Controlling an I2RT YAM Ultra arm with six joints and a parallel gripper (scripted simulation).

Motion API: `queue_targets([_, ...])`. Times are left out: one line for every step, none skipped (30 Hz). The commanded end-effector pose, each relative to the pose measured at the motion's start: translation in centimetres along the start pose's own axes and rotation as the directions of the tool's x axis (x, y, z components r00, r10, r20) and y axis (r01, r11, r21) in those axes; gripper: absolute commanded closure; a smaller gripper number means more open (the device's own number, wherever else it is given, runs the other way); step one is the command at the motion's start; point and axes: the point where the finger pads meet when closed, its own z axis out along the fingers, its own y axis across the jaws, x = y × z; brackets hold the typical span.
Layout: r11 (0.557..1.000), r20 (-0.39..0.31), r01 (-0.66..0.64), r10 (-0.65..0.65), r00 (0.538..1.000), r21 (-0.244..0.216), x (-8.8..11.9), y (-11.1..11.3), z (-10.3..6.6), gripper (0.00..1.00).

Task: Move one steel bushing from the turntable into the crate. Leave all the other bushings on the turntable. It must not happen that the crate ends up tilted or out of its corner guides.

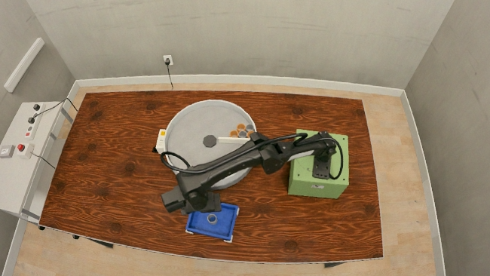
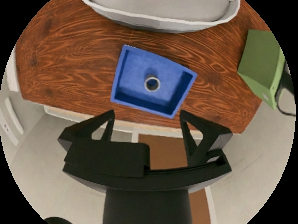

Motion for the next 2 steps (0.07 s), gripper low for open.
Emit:
queue_targets([0.999,-0.003,0.004,-0.004,1.0,-0.031,0.3,0.37,-1.68,0.0])
queue_targets([0.999,-0.003,0.004,-0.004,1.0,-0.031,0.3,0.37,-1.68,0.0])
